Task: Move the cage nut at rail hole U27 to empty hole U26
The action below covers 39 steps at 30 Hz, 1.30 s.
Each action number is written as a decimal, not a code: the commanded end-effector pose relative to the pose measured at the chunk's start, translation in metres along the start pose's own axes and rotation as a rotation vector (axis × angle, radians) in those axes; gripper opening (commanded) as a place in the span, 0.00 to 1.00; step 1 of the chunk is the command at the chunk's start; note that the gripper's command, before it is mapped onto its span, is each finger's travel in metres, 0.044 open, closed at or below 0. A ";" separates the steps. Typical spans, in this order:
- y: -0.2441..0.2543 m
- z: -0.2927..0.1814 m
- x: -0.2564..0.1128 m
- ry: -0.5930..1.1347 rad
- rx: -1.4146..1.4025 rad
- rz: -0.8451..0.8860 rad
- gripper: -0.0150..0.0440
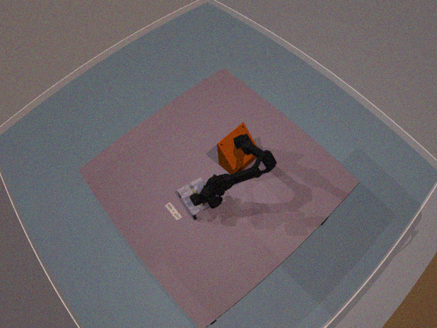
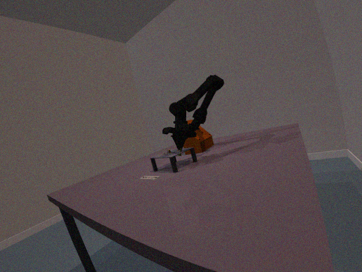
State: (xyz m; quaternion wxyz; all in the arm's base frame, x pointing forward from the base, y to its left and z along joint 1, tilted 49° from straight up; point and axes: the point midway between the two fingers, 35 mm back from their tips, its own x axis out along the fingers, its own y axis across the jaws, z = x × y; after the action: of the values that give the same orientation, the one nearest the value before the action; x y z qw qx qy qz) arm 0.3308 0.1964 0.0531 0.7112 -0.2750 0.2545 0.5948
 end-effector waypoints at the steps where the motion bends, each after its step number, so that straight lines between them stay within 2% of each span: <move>1: -0.001 0.001 0.000 -0.003 -0.004 0.006 0.30; 39: -0.003 0.001 0.000 -0.002 -0.006 0.062 0.30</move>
State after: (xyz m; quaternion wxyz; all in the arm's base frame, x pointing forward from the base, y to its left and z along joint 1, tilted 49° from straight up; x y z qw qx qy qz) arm 0.3330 0.1963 0.0530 0.6935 -0.2690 0.2617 0.6150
